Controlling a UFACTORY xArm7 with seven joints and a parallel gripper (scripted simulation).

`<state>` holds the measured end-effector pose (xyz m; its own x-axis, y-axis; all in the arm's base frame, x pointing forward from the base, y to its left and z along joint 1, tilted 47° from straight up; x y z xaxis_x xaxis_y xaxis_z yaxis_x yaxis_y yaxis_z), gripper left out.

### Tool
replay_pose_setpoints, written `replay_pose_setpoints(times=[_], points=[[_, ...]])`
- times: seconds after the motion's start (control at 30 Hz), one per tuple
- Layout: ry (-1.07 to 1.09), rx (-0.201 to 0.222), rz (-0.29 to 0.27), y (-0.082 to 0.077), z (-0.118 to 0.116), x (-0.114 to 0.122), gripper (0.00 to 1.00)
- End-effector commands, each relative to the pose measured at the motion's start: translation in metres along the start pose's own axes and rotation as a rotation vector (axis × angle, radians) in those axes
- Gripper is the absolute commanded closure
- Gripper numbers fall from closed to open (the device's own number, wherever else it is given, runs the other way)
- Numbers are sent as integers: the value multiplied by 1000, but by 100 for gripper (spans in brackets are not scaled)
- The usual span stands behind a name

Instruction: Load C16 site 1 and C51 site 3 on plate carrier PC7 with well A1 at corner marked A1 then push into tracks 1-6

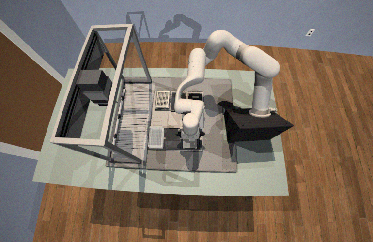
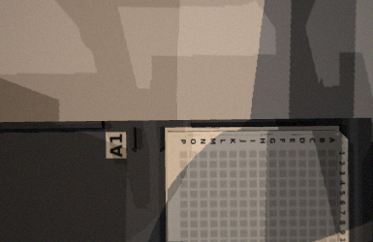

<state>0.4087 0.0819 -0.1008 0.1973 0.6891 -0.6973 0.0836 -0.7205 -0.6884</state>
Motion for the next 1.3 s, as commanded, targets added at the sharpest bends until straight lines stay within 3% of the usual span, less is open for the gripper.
replay_pose_setpoints(times=[0.0, 1.27], points=[[0, -2, -3, -10, 0, 1, 0], [0, -2, -3, -65, 0, 1, 0]])
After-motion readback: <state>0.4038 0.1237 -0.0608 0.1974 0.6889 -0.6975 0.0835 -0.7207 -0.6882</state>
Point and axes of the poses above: the point where the finger pads meet when closed, its own y axis out along the fingers, its own z axis across the jaws, x = y × z, the point moved 4 cm from there along -y, back along the fingers, and after that the axes turned 13 degrees about y, right-handed, at the moved point
